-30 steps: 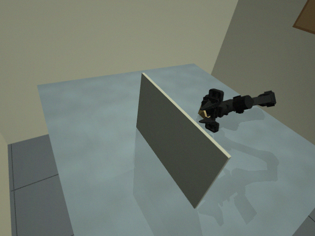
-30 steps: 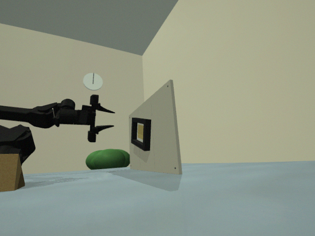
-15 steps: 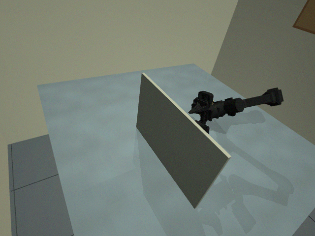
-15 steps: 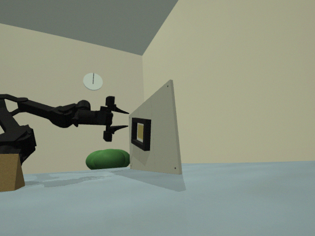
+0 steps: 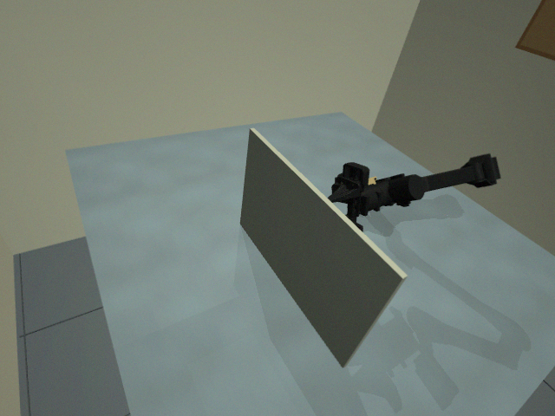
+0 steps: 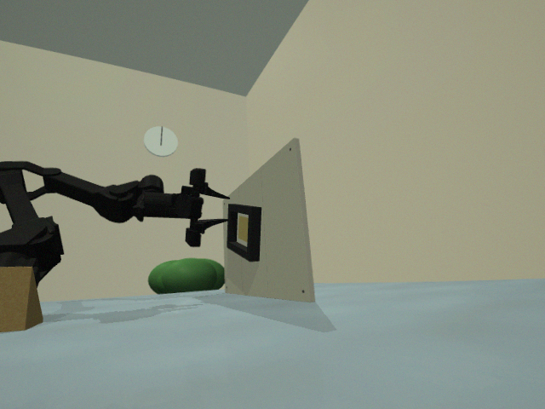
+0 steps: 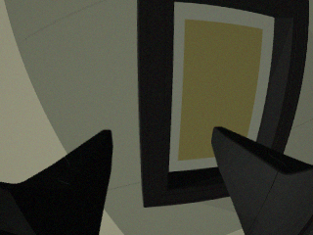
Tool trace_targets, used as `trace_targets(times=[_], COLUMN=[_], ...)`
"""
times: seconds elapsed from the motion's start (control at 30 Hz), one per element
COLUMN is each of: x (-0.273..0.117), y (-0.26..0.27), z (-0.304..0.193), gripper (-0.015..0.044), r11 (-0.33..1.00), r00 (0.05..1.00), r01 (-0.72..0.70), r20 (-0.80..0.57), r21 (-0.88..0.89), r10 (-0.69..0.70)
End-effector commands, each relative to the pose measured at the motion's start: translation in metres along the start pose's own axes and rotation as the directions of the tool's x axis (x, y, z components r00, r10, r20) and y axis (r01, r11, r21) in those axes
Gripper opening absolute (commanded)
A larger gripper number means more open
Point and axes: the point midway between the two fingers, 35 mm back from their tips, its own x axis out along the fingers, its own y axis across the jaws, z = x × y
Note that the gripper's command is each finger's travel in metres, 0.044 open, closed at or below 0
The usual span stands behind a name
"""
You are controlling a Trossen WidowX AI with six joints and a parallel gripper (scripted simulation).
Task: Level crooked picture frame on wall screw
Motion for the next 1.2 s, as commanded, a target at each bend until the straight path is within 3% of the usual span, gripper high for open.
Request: trace_targets(times=[0.0,1.17], x=[0.001,0.04], y=[0.001,0.001], z=[0.0,-0.001], gripper=[0.026,0.026], r11=[1.0,1.0], r00=[1.0,1.0], r01=[-0.005,-0.006], r20=[0.0,-0.002], r21=[-0.004,-0.004], r10=[0.005,0.006])
